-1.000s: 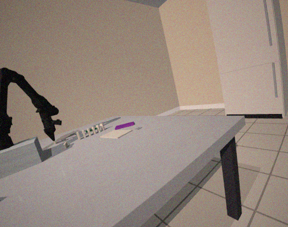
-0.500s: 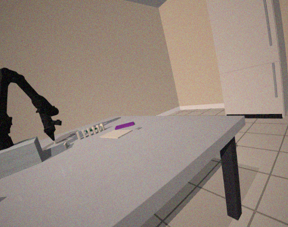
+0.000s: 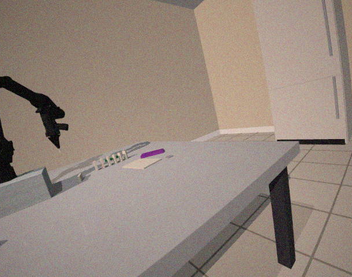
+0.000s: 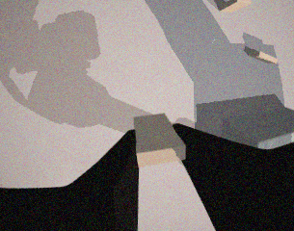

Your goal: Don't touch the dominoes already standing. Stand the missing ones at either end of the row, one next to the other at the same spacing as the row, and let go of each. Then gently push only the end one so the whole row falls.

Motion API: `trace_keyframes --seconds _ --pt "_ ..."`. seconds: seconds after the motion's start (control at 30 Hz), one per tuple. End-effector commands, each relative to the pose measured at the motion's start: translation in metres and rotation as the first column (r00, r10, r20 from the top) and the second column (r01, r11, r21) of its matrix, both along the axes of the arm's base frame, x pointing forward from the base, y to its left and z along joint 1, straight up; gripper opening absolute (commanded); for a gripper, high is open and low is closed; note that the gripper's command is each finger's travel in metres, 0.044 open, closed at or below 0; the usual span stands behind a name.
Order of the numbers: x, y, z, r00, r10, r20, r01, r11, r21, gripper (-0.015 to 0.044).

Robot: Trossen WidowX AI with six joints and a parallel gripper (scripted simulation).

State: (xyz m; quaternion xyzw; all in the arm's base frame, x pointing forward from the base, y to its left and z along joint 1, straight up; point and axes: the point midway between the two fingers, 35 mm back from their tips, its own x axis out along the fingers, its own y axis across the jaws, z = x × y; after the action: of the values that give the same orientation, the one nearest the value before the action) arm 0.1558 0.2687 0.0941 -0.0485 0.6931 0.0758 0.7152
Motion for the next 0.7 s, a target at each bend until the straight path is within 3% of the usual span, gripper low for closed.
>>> trace_keyframes --seconds 0.0,0.17,0.47,0.67 --pt "-0.003 -0.005 0.007 1.0 0.0 -0.012 0.0 1.0 -0.021 0.0107" --pt "0.027 -0.023 0.007 1.0 0.0 -0.01 0.0 1.0 -0.023 0.0107" --pt "0.116 -0.119 0.008 1.0 -0.001 -0.007 0.0 0.999 -0.032 0.0107" --pt "0.127 -0.138 0.008 1.0 -0.001 -0.006 0.0 0.999 -0.034 0.0107"
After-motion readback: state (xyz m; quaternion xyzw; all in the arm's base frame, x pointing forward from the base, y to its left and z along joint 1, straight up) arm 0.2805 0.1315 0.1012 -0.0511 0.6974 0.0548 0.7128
